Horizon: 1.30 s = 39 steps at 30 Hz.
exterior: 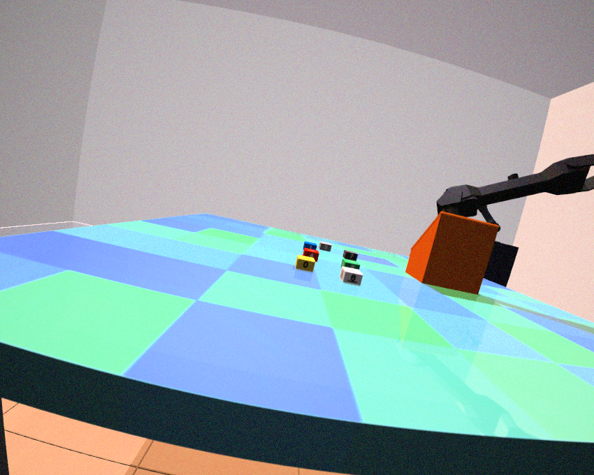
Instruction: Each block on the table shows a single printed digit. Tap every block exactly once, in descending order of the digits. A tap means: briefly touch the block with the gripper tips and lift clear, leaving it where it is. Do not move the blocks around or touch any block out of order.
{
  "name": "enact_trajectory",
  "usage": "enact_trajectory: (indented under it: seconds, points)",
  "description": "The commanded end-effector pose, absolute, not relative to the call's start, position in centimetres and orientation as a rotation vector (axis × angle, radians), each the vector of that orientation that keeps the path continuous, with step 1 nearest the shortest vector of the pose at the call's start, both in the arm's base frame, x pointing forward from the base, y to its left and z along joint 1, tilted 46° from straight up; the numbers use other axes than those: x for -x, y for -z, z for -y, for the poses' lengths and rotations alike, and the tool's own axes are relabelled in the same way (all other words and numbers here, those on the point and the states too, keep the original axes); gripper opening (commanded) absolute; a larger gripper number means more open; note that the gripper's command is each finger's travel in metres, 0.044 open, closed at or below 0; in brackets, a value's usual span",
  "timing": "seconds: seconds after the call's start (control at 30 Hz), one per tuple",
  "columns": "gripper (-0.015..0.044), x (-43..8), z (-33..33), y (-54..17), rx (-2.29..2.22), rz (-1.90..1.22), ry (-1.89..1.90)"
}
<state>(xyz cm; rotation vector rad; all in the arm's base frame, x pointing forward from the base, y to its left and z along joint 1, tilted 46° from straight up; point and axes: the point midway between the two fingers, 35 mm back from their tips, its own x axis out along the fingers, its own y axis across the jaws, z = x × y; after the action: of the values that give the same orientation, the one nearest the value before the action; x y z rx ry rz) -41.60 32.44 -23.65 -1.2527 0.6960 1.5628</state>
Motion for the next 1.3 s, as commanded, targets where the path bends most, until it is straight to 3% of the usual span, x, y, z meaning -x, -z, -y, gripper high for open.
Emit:
enact_trajectory:
  seconds: [0.0,0.67,0.97,1.27]
  points:
    - [0.0400,41.3,-32.7,23.5,1.250,-0.698,-1.554]
    - [0.0400,15.3,-47.7,13.1,1.086,-0.808,-1.019]
    - [0.0400,2.0,-48.5,8.7,1.033,-0.864,-0.796]
    - [0.0400,-10.9,-45.2,4.3,0.984,-0.930,-0.568]
